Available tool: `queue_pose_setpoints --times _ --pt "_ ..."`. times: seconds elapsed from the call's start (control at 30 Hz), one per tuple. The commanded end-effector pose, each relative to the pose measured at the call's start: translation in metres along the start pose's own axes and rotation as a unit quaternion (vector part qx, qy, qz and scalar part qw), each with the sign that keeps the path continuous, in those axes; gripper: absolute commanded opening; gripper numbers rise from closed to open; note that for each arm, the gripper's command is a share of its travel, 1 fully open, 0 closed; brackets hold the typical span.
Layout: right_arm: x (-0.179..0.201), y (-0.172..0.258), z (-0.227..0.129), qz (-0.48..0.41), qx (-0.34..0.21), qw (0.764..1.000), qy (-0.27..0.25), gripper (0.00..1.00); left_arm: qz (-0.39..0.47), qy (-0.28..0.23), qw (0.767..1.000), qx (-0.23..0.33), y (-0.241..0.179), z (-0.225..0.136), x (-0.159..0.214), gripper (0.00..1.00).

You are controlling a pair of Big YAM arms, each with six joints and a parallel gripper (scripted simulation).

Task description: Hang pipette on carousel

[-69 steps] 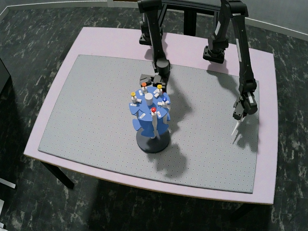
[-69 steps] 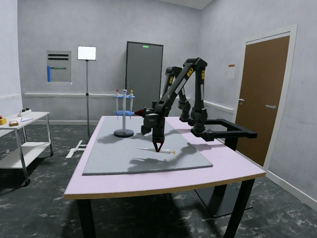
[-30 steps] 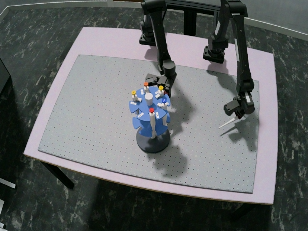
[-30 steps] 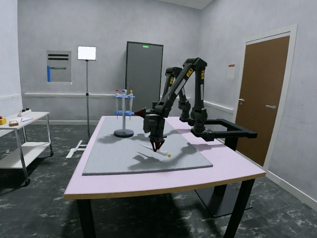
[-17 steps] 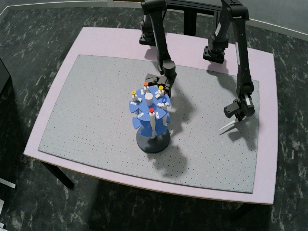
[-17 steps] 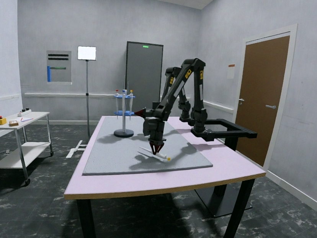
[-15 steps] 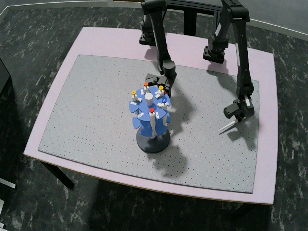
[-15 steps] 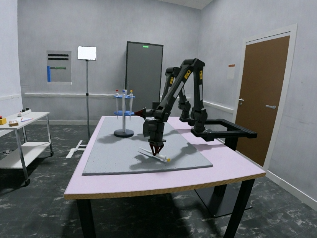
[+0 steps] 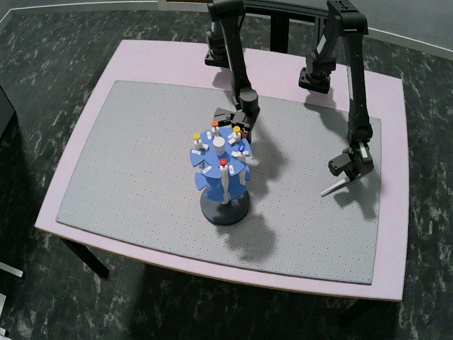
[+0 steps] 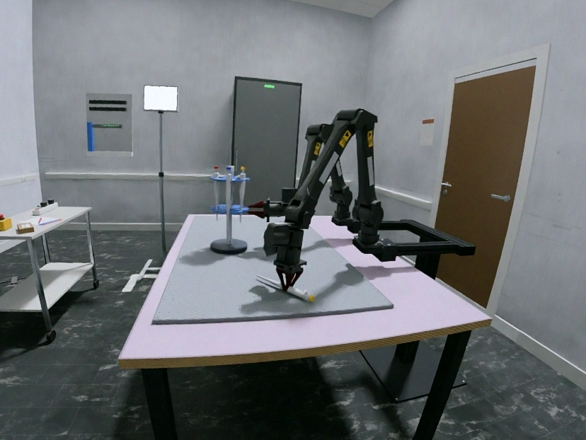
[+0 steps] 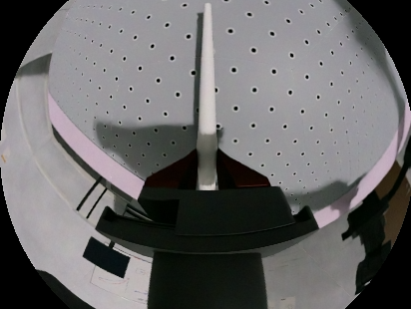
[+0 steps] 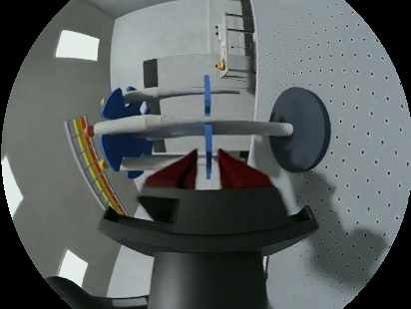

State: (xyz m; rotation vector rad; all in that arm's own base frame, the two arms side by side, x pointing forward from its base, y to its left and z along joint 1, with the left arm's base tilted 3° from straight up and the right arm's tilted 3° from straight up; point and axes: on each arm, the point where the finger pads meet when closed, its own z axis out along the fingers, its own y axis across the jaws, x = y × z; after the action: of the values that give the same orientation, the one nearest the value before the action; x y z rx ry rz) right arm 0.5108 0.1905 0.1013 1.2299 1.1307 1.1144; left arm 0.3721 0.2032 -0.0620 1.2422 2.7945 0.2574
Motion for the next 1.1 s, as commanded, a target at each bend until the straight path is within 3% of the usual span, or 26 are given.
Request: queue_pose_setpoints --times 0.0,0.03,0.1,0.3,0.33,0.4,0.43,0.57,0.63,0.87,0.9,1.07 --pt "0.012 0.026 0.001 0.015 -0.029 0.999 0.009 0.68 0.004 -0.007 1.0 -0.021 0.018 -0.008 -0.003 0.37" --pt "0.012 0.026 0.001 0.015 -0.029 0.999 0.009 0.79 0.004 -0.007 1.0 -0.021 0.018 -0.008 -0.003 0.49" --pt "0.009 0.033 0.002 0.02 -0.036 0.999 0.006 1.0 0.005 -0.008 1.0 -0.023 0.03 -0.022 -0.005 0.49" --pt "0.005 0.032 0.002 0.021 -0.036 0.999 0.003 1.0 0.001 -0.01 1.0 -0.029 0.017 -0.041 -0.014 0.49" --pt "0.006 0.03 -0.003 0.019 -0.034 0.999 0.007 1.0 0.001 -0.012 0.999 -0.035 0.024 -0.045 -0.016 0.6" --pt "0.006 0.03 -0.003 0.019 -0.034 0.999 0.007 1.0 0.001 -0.012 0.999 -0.035 0.024 -0.045 -0.016 0.6" --pt "0.006 0.028 -0.009 0.015 -0.032 0.999 0.01 1.0 0.001 -0.014 0.999 -0.043 0.032 -0.053 -0.018 0.65" --pt "0.003 0.027 -0.022 0.013 -0.033 0.999 0.01 1.0 -0.001 -0.018 0.998 -0.057 0.045 -0.089 -0.021 0.65" --pt "0.003 0.027 -0.032 0.014 -0.033 0.999 0.01 1.0 0.001 -0.009 1.0 -0.029 0.024 -0.069 -0.008 0.65" --pt "0.003 0.028 -0.061 0.017 -0.031 0.999 0.01 1.0 0.0 -0.005 1.0 -0.021 0.017 -0.06 0.0 0.65" --pt "0.002 0.024 -0.057 0.02 -0.03 0.999 0.005 0.89 0.001 -0.004 1.0 -0.015 0.011 -0.057 0.001 0.65" --pt "-0.01 0.028 -0.054 0.024 -0.032 0.999 0.012 0.86 -0.025 -0.023 0.999 -0.03 0.011 -0.069 -0.01 0.65"
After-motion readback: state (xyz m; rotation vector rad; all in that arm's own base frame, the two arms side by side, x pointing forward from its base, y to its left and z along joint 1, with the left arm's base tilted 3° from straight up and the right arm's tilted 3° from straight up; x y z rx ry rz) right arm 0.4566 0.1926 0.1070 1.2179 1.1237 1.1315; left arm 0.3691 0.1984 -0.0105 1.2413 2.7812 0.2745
